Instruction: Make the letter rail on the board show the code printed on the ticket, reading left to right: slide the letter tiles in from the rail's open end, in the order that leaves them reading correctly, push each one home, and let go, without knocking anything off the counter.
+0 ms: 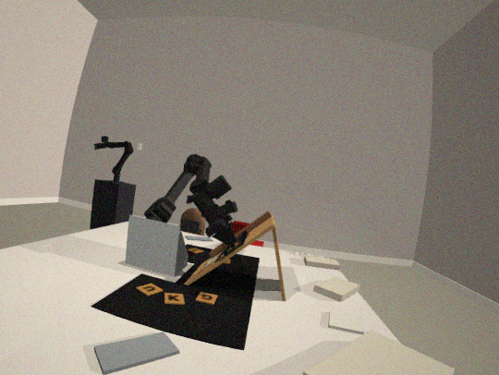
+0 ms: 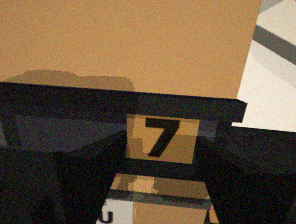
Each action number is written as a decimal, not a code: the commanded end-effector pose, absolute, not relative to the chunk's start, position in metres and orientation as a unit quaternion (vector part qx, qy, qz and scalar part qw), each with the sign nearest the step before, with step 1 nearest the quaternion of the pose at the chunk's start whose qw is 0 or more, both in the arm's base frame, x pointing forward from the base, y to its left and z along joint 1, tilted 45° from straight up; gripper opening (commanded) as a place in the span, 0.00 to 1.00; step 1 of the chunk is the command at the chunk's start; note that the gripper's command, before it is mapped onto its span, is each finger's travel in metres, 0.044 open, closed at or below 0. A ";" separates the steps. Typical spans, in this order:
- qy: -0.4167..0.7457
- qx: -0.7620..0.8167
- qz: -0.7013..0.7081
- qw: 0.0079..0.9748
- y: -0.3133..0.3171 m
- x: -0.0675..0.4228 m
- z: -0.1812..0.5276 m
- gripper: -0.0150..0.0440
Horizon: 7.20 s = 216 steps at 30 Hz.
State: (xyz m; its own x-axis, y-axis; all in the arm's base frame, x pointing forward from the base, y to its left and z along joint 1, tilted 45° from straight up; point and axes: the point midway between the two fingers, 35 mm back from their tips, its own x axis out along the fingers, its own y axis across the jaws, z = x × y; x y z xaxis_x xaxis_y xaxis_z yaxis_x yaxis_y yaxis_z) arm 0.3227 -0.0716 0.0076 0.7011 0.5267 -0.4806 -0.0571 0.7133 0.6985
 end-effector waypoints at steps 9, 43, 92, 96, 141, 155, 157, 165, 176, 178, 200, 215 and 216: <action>0.349 0.340 0.168 0.857 -0.066 0.321 0.011 0.25; 0.349 0.340 0.168 0.857 -0.053 0.321 0.025 0.25; 0.349 0.341 0.168 0.856 -0.033 0.319 0.044 0.25; 0.349 0.341 0.168 0.856 -0.032 0.319 0.045 0.25; 0.349 0.342 0.168 0.856 -0.014 0.318 0.064 0.25; 0.349 0.342 0.169 0.856 -0.008 0.318 0.069 0.25; 0.349 0.342 0.169 0.856 -0.007 0.318 0.070 0.25; 0.349 0.342 0.169 0.856 -0.005 0.318 0.073 0.25; 0.349 0.342 0.169 0.856 -0.008 0.316 0.075 0.74; 0.349 0.342 0.168 0.856 -0.009 0.314 0.077 0.75; 0.350 0.342 0.168 0.856 -0.019 0.301 0.083 0.75; 0.350 0.342 0.168 0.856 -0.024 0.292 0.086 0.75; 0.350 0.342 0.168 0.856 -0.024 0.292 0.086 0.75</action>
State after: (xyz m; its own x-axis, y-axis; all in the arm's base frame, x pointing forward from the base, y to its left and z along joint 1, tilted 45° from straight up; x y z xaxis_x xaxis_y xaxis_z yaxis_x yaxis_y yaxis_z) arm 0.2932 -0.0226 0.0839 0.6964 0.5265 -0.4877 -0.0431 0.7090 0.7039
